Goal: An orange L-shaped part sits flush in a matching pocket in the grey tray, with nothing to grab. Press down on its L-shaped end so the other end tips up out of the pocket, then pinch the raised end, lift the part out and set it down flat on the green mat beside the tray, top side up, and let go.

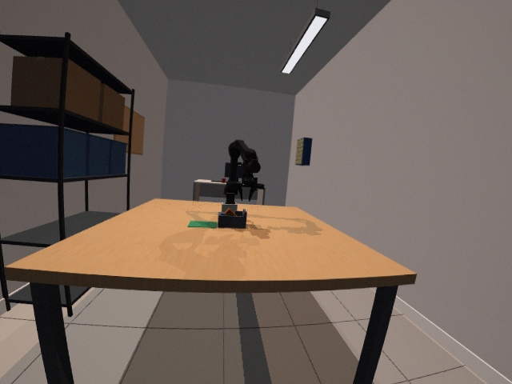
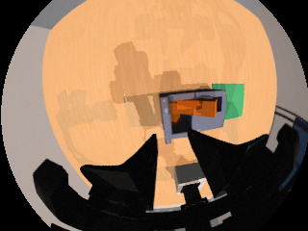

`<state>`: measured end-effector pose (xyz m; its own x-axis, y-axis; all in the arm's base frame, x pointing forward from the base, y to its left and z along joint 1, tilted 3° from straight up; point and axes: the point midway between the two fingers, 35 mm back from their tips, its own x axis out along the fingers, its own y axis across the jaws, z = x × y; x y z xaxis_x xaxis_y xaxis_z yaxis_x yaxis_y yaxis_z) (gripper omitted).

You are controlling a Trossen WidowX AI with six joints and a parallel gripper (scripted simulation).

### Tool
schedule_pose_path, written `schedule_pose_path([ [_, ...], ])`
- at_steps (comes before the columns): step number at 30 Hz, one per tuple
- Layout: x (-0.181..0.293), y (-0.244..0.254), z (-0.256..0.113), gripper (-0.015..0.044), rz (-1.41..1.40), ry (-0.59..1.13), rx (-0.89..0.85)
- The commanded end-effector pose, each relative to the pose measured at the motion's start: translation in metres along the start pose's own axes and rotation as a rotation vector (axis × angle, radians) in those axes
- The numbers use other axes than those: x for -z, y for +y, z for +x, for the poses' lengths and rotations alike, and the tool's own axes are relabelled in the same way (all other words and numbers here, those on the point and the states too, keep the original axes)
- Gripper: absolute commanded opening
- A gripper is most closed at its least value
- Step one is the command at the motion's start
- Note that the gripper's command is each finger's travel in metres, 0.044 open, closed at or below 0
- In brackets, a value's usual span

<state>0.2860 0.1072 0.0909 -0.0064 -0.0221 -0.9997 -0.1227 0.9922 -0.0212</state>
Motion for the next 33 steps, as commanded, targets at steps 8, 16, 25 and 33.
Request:
schedule_pose_path([
  [8,0.0,0.0,0.0,0.018,0.0,-0.002,0.0],
  [16,0.0,-0.001,0.0,0.0206,0.018,-0.002,0.0],
  [25,-0.007,-0.04,-0.002,0.028,0.824,0.003,0.01],
  [33,-0.009,-0.077,-0.003,0.028,1.567,0.002,0.022],
])
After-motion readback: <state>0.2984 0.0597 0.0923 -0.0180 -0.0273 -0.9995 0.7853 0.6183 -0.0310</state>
